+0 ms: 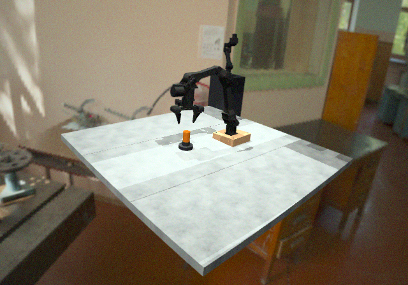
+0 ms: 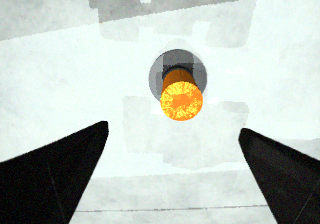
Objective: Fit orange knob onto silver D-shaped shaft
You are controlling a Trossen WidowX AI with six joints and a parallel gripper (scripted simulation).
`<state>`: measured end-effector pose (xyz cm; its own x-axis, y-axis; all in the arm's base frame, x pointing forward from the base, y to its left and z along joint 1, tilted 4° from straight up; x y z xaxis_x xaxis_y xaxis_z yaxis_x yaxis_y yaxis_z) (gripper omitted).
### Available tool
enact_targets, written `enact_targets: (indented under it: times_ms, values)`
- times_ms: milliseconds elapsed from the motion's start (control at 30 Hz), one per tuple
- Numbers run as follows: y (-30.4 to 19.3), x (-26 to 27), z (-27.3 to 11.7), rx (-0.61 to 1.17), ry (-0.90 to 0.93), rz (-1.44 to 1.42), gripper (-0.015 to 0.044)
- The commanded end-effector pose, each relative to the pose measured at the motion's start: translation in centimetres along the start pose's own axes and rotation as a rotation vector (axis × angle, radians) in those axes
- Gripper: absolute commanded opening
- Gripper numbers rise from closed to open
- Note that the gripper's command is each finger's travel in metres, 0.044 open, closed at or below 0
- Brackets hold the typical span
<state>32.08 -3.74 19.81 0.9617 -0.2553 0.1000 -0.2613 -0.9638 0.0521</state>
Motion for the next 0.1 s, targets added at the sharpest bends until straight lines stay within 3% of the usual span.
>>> enact_targets:
  times_ms: [0,67]
  values:
    - [-0.03,-0.09,0.09,-0.005,-0.027,0.003,0.044]
    - [-0.03,-0.09,0.09,-0.005,-0.027,0.003,0.044]
Point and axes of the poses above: the point midway between the two fingers, 35 mm back from their tips, its own z axis out along the fingers, its own x axis across the jaws, y = z × x, the point moved 4 cm from there along -z, back along the fingers, and after that the axes turned 5 degrees about z, right-handed, at the moved point
